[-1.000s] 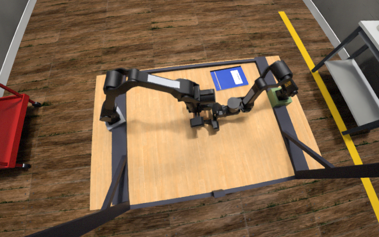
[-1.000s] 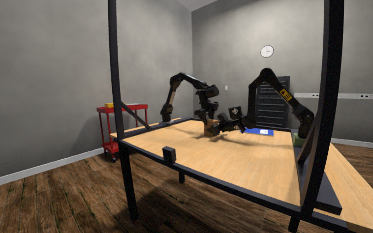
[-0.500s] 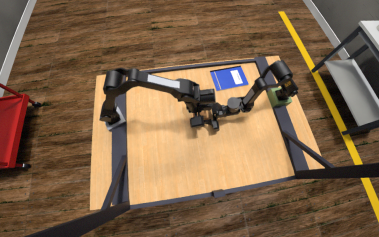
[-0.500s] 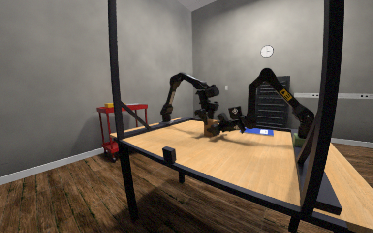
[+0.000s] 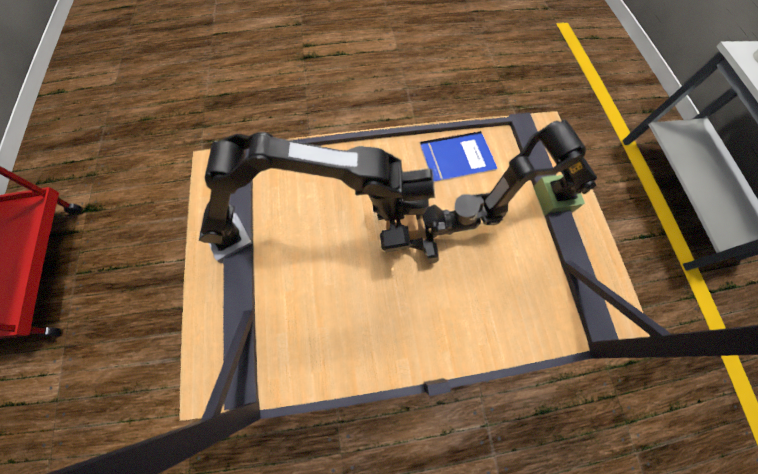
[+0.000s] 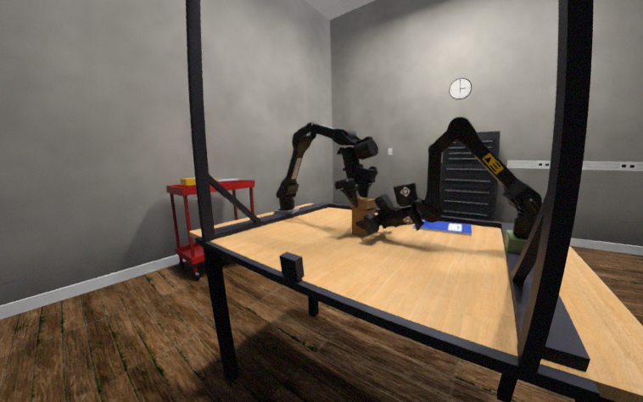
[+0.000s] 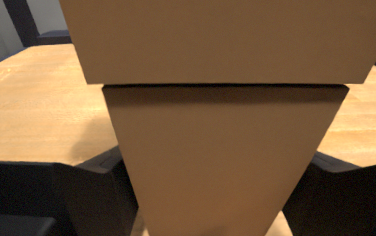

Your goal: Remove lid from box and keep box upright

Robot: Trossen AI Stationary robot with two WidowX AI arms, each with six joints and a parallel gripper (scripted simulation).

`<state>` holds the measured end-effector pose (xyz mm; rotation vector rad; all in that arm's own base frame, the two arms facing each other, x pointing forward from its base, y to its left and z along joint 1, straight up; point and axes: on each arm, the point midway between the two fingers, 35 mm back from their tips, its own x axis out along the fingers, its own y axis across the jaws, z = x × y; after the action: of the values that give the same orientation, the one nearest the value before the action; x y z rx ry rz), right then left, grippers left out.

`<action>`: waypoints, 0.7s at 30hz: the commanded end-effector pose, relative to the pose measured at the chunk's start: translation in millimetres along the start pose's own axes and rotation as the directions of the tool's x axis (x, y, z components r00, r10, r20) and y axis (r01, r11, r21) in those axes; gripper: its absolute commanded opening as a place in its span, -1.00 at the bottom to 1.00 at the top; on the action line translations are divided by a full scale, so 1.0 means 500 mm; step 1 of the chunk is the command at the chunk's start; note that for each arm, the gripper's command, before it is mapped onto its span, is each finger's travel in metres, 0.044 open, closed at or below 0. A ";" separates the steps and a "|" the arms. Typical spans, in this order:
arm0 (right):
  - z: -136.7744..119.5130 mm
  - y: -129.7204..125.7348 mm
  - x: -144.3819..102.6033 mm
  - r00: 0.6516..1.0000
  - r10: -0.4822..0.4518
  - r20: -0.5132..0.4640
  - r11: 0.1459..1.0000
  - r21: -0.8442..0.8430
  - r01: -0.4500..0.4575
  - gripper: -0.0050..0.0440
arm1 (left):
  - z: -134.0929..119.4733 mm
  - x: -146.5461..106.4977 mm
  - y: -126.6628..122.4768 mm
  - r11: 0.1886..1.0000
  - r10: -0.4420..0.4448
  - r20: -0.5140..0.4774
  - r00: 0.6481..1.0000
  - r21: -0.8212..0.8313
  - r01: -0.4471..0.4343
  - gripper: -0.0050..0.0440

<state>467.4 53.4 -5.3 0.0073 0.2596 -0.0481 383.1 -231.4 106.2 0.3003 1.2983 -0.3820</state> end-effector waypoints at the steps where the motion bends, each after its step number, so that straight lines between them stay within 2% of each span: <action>1: 0.022 0.001 0.001 1.000 0.003 0.025 1.000 0.005 -0.003 -1.00 | 0.034 -0.099 0.000 1.000 -0.006 0.056 0.998 -0.001 0.006 -0.80; 3: 0.022 0.001 0.001 1.000 0.003 0.025 1.000 0.005 -0.003 -1.00 | 0.039 -0.125 0.000 1.000 -0.006 0.052 0.999 -0.001 0.006 -0.80; 12: 0.022 0.001 0.001 1.000 0.003 0.025 1.000 0.005 -0.003 -1.00 | 0.044 -0.143 0.000 1.000 -0.005 0.040 0.999 -0.001 0.005 -0.81; 13: 0.022 0.001 0.001 1.000 0.003 0.025 1.000 0.005 -0.003 -0.70 | 0.044 -0.143 0.000 1.000 -0.005 0.040 0.999 -0.001 0.005 -0.81; 21: 0.022 0.001 0.001 1.000 0.003 0.025 1.000 0.005 -0.003 0.09 | 0.040 -0.150 0.001 1.000 -0.005 0.046 0.999 -0.001 0.005 -1.00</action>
<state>467.2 53.4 -5.6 0.0071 0.2604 -0.0481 383.9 -231.9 171.8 0.2955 1.2834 -0.3847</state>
